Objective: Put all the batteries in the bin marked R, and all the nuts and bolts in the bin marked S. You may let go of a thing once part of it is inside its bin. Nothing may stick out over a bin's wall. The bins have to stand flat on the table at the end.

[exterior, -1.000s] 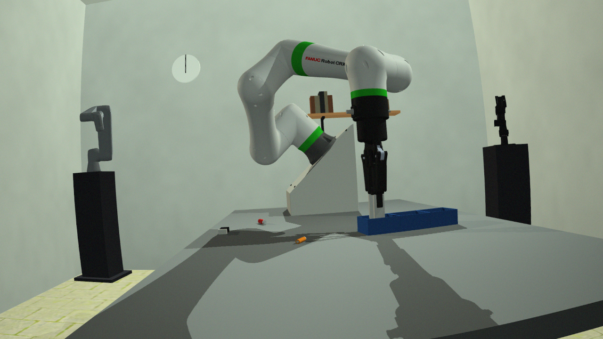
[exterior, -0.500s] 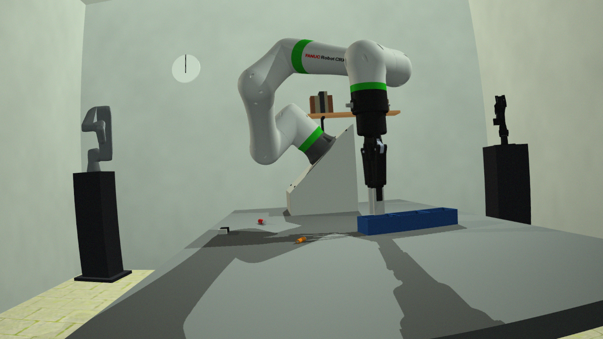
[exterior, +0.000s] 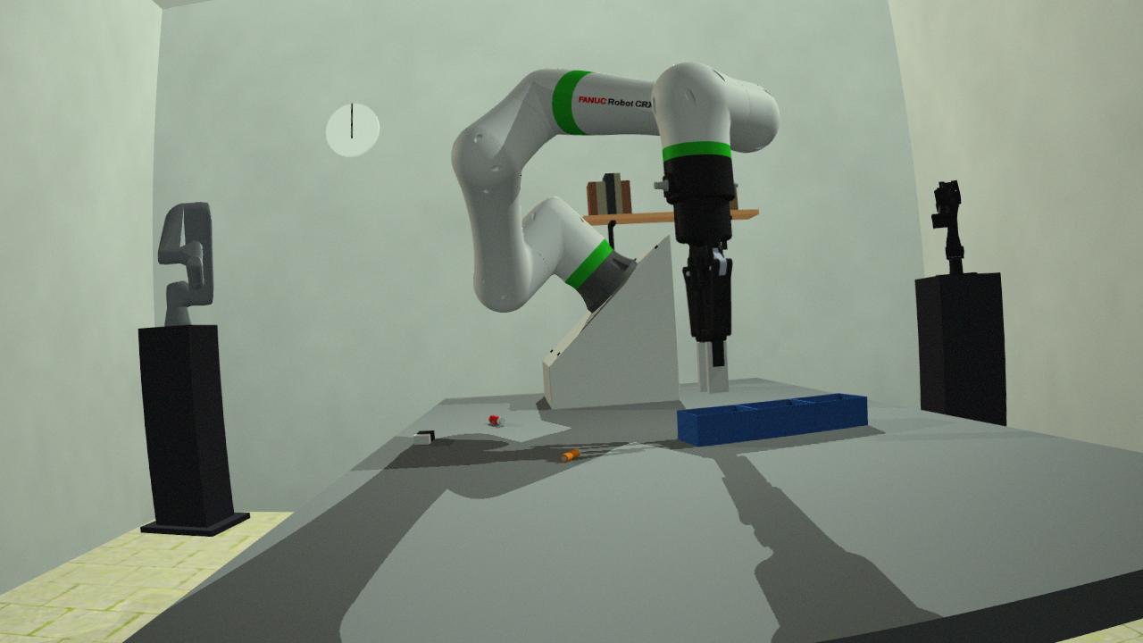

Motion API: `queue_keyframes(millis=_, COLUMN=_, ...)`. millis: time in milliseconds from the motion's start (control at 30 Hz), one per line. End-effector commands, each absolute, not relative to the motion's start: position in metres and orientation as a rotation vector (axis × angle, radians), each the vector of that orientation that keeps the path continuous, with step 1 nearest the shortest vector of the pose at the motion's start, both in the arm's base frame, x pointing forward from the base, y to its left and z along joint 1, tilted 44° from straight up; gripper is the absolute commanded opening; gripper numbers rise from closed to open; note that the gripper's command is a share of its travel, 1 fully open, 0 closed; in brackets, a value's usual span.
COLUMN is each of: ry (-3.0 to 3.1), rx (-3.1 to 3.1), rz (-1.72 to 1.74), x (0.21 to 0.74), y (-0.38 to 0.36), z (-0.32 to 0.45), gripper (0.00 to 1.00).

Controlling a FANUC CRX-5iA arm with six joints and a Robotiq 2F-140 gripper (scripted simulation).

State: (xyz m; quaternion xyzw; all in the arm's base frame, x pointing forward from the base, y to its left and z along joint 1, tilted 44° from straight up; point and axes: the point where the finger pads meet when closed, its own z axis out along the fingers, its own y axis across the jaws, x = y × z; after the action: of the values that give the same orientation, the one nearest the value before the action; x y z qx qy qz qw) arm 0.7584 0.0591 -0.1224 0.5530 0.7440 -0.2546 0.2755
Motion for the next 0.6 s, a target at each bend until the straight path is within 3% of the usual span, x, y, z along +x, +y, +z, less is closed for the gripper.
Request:
queue_keyframes(millis=0, ry=2.0, rx=1.486, rz=-0.684, x=0.758, y=0.06, z=-0.122, gripper=0.26)
queue_keyframes(millis=567, ry=1.458, rx=1.93, rz=-0.433, x=0.815, y=-0.012, z=-0.036, gripper=0.23)
